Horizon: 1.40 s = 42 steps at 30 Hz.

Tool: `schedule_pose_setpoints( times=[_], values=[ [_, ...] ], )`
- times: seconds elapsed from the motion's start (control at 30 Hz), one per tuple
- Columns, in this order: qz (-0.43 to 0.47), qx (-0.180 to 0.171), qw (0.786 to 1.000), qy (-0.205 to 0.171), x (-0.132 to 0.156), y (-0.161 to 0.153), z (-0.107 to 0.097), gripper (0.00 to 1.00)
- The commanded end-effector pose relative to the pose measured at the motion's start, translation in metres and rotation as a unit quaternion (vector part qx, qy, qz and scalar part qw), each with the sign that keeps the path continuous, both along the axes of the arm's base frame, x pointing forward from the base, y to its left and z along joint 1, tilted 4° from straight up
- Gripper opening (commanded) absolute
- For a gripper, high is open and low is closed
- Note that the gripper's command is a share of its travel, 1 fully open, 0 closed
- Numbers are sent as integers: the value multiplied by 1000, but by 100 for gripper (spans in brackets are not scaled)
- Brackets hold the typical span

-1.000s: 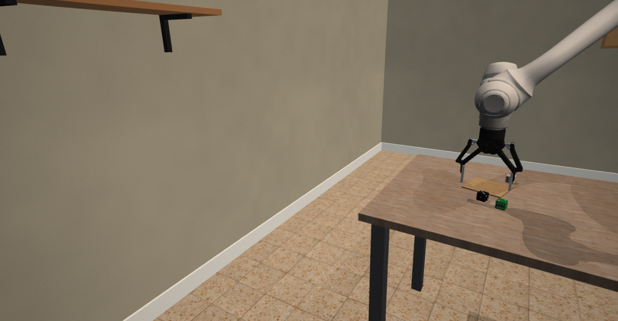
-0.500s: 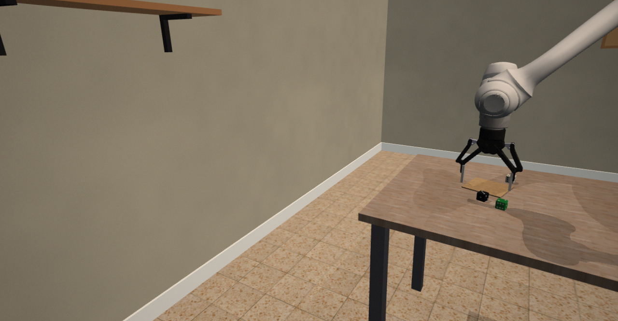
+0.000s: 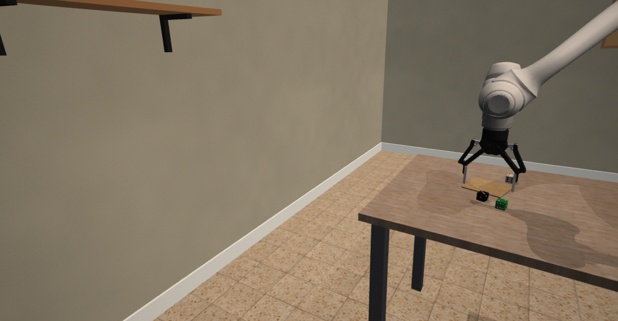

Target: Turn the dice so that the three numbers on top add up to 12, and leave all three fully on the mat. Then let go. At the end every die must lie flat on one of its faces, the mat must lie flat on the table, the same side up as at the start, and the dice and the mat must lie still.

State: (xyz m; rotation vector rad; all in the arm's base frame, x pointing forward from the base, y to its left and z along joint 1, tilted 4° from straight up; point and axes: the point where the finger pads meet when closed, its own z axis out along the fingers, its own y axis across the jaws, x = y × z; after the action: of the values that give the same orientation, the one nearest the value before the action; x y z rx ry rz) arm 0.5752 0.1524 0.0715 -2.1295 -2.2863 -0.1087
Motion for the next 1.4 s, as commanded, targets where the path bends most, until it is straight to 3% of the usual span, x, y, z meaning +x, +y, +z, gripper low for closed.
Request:
schedule_pose_setpoints(
  times=[0.0, 0.47, 1.37],
  values=[
    [0, 0, 1000, 0, -10, 5, 0, 100],
    [0, 0, 1000, 0, -54, 30, 0, 100],
    [0, 0, 1000, 0, -55, 30, 0, 100]
  ],
)
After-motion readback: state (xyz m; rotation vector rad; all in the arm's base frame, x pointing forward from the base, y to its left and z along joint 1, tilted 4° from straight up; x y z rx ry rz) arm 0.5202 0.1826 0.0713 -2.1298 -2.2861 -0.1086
